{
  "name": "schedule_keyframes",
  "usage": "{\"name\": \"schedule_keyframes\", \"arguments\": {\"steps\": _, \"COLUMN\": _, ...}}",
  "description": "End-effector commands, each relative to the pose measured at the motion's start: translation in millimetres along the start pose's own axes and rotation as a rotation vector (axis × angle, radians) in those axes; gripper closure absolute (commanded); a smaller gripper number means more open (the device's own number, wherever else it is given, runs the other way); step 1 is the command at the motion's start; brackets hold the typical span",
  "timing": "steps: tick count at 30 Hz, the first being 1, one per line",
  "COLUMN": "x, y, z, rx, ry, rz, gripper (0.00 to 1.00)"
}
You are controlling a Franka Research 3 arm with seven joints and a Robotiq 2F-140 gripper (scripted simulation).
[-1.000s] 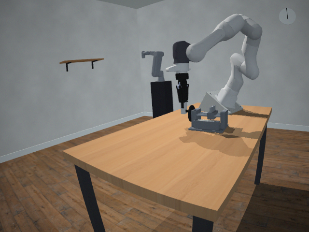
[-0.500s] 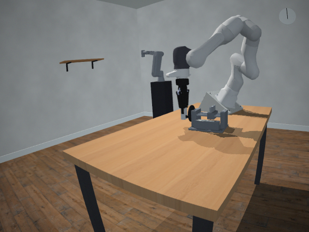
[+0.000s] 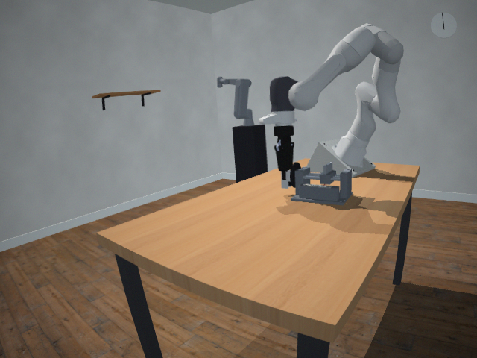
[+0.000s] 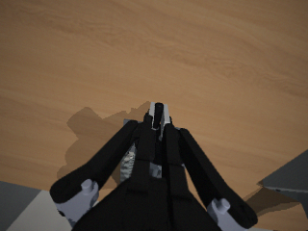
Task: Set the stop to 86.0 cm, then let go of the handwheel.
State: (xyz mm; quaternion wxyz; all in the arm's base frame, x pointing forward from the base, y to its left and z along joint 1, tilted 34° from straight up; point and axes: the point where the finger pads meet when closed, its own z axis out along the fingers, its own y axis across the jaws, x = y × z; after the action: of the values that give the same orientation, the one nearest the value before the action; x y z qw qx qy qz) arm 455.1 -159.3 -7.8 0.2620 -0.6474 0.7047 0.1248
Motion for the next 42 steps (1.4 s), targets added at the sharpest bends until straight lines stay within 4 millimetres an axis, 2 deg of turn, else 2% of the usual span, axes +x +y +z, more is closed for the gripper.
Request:
{"name": "schedule_keyframes", "arguments": {"steps": 1, "x": -0.2, "y": 9.0, "z": 4.6, "rx": -0.003, "ry": -0.004, "rz": -0.010, "gripper": 0.96}}
{"name": "schedule_keyframes", "arguments": {"steps": 26, "x": 0.1, "y": 33.2, "z": 0.8, "rx": -0.003, "ry": -0.004, "rz": -0.010, "gripper": 0.96}}
{"name": "schedule_keyframes", "arguments": {"steps": 42, "x": 0.2, "y": 42.1, "z": -6.2, "rx": -0.003, "ry": -0.004, "rz": -0.010, "gripper": 0.96}}
